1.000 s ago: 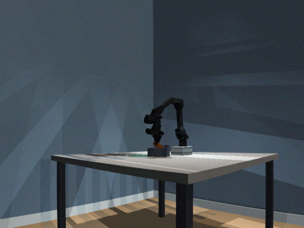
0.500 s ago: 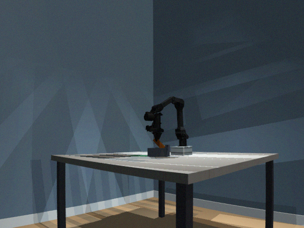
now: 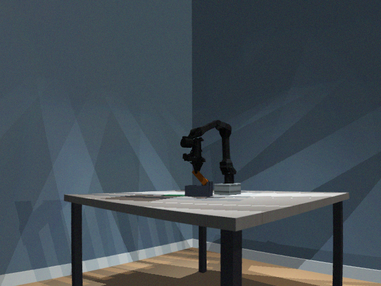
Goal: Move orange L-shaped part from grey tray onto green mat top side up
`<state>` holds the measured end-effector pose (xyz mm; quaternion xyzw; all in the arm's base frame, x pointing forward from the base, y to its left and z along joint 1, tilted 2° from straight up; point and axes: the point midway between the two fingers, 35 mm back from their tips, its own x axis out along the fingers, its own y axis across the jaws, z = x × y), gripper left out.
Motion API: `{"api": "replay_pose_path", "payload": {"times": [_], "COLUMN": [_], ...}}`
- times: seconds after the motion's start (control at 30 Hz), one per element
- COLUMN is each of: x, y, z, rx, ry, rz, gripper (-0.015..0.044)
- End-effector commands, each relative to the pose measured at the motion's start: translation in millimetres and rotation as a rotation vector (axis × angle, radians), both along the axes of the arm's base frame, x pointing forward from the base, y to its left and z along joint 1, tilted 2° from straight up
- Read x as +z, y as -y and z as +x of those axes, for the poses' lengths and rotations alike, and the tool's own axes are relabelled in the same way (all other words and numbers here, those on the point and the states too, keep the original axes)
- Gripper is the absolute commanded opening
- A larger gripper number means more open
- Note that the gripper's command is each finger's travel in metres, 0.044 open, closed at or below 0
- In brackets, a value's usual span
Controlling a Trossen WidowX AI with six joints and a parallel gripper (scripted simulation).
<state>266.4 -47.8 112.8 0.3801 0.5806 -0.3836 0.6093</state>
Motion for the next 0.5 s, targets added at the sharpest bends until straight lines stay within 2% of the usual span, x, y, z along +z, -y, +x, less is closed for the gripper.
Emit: {"api": "replay_pose_path", "payload": {"times": [0.0, 0.47], "x": [11, 24], "y": [0, -1], "z": [1, 1], "rx": [-0.005, -0.005], "ry": [0.012, 0.012], "rz": [0.0, 0.0], "gripper": [0.0, 0.0]}}
